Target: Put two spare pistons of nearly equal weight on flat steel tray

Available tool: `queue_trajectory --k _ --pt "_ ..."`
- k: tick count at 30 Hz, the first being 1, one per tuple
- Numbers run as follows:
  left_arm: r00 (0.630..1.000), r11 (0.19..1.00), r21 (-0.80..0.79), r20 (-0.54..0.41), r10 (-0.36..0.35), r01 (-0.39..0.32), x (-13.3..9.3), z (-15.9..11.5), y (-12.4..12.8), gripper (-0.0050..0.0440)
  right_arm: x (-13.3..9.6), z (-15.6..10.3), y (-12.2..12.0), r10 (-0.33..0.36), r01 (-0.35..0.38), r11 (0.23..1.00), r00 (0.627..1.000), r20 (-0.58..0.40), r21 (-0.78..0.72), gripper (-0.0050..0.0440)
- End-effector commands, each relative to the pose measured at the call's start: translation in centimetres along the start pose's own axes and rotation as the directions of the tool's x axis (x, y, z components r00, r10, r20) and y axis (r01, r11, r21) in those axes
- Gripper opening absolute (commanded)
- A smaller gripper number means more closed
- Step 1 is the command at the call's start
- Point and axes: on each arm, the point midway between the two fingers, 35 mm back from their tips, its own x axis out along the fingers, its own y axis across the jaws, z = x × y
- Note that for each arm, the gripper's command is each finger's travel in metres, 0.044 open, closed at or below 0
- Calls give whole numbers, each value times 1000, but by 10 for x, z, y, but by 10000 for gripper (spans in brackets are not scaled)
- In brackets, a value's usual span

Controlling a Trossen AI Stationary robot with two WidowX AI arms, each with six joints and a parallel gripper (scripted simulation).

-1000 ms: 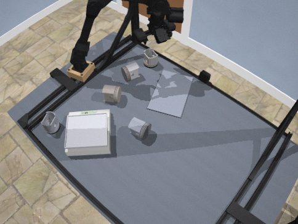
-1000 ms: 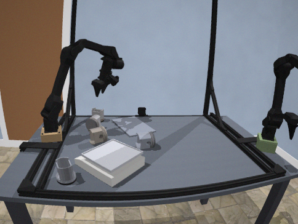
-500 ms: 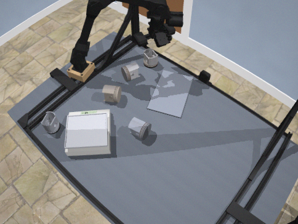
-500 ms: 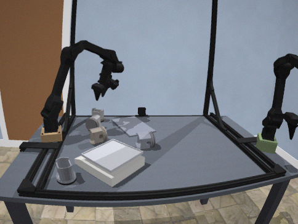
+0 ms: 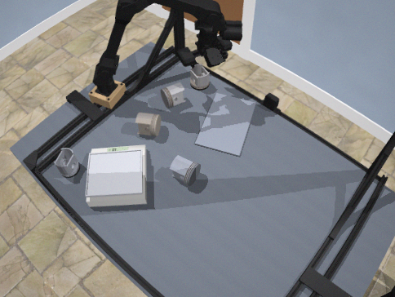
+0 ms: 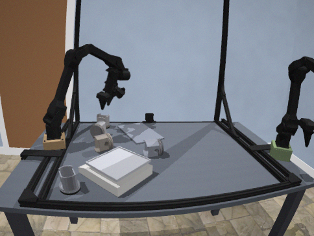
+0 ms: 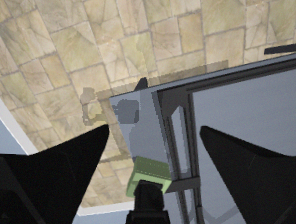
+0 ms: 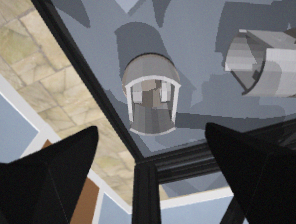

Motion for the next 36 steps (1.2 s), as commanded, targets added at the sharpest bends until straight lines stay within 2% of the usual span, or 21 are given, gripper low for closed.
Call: queue_trajectory --k 1,36 --pt "1000 1000 1 -1 -2 2 0 0 0 440 11 2 -2 -13 13 1000 1000 -9 9 378" --pt "1000 1000 1 -1 -2 2 0 0 0 440 57 5 -4 -24 24 1000 1000 -14 9 378"
